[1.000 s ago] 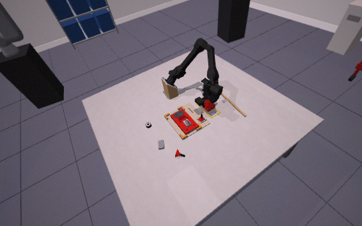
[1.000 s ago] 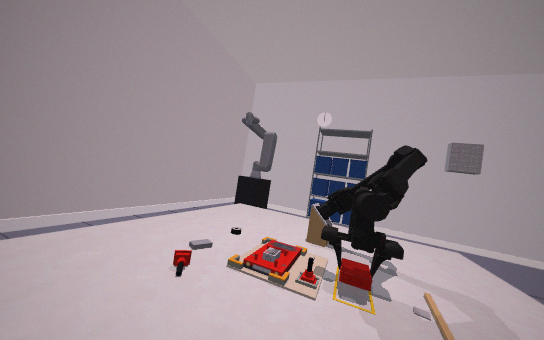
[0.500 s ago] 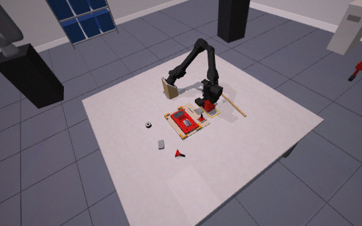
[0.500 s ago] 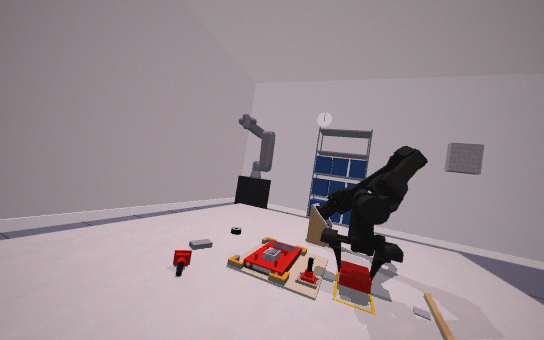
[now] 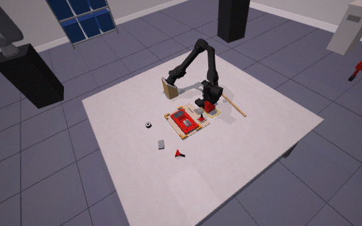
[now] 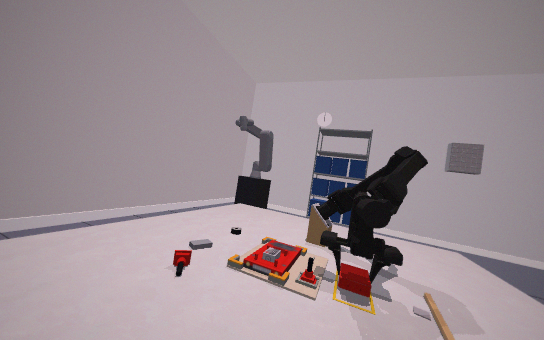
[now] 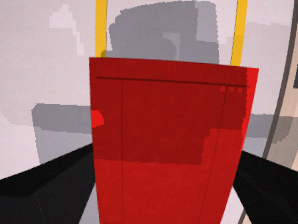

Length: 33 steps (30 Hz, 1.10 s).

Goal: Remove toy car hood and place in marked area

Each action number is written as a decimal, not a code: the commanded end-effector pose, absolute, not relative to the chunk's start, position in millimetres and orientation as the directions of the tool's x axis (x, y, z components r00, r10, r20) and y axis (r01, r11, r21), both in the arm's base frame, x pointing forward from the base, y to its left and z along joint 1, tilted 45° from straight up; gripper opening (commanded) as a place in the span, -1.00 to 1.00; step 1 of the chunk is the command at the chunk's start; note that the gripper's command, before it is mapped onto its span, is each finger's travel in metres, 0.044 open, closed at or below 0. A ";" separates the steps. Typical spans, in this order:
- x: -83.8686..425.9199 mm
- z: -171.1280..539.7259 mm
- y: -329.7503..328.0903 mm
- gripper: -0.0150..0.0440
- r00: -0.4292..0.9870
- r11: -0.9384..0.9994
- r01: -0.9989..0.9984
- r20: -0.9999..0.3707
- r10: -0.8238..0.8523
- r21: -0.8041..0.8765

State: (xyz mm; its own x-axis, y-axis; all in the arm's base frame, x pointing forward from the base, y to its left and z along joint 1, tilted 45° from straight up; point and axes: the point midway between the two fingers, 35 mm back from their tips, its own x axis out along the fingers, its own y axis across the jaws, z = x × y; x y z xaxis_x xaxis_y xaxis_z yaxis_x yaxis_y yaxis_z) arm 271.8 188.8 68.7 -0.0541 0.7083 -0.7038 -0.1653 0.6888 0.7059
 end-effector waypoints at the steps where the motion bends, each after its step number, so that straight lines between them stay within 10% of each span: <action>1: 272.2 66.5 190.0 -0.49 -0.052 0.691 -0.163 -0.706 0.707 0.704; 10: 271.8 63.5 193.1 -0.49 -0.052 0.691 -0.163 -0.705 0.707 0.704; 27: 271.5 65.3 192.3 1.00 -0.054 0.689 -0.165 -0.704 0.709 0.706; 33: 276.2 97.9 158.0 1.00 -0.051 0.693 -0.166 -0.708 0.705 0.702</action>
State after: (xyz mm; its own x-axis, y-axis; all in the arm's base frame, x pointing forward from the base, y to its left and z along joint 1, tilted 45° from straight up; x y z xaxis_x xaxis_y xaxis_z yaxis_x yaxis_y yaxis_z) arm 269.5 179.1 73.4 -0.0752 0.6989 -0.7112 -0.1572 0.6960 0.7006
